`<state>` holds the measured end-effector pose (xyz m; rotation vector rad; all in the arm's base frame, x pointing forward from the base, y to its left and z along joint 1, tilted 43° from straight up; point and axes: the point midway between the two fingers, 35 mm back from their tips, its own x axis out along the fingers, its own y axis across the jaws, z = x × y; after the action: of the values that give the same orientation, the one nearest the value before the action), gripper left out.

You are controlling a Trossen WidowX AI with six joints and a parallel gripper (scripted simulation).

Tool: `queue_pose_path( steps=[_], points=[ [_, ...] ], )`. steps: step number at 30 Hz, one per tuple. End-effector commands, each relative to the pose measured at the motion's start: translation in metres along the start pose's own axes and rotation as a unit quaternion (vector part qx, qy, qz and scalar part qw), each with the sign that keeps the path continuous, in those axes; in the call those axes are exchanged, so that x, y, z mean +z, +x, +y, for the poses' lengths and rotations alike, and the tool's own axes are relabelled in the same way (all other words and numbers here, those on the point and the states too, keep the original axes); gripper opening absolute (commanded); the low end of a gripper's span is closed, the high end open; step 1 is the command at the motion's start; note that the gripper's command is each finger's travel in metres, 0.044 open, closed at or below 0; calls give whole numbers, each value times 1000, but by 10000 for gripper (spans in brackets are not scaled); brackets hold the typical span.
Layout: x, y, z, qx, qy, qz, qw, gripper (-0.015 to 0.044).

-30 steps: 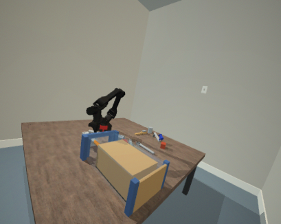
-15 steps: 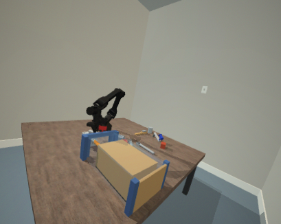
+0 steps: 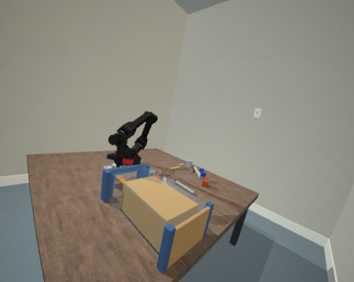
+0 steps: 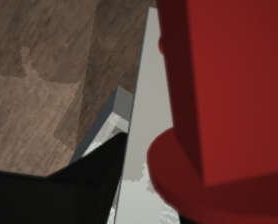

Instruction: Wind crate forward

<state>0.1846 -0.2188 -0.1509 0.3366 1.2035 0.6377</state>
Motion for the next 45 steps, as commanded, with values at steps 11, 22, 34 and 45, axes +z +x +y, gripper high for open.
queue_pose_path(
  steps=[11,22,34,45],
  points=[
    [-1,2,-7,-4,76,6,997,0],
    [-2,4,-11,-8,125,8,992,0],
    [-2,8,-11,-8,124,6,992,0],
    [-2,15,-9,-6,104,5,995,0]
  ],
)
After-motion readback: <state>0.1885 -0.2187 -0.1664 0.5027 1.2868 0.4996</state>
